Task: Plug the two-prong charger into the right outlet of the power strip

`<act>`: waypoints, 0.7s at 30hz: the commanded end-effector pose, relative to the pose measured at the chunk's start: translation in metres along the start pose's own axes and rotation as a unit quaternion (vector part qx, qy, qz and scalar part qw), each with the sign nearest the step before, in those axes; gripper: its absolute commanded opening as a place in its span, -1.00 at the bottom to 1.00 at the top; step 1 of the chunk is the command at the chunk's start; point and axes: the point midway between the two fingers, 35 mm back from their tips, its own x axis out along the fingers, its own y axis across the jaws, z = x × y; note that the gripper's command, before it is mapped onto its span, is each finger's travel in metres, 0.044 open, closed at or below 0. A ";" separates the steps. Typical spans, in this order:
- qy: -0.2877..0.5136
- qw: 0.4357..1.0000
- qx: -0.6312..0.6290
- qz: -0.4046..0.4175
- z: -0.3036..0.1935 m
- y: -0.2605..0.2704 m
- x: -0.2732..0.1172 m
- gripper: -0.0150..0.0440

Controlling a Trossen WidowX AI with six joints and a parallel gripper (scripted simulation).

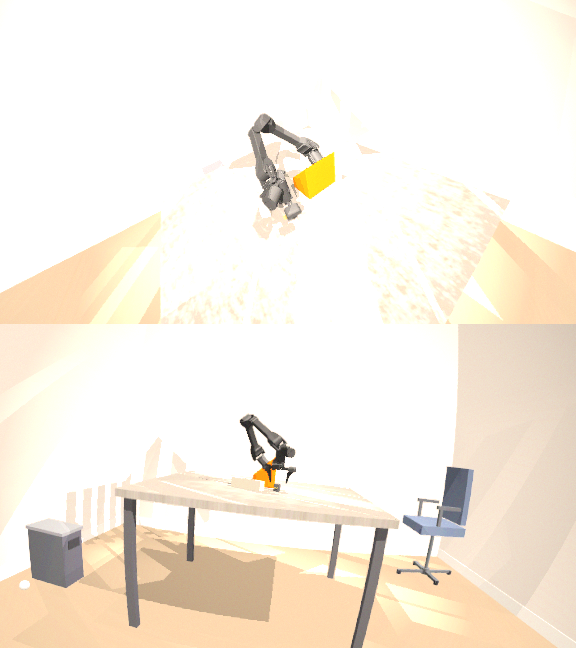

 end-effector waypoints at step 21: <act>0.002 1.000 -0.004 -0.007 0.000 -0.004 0.039 1.00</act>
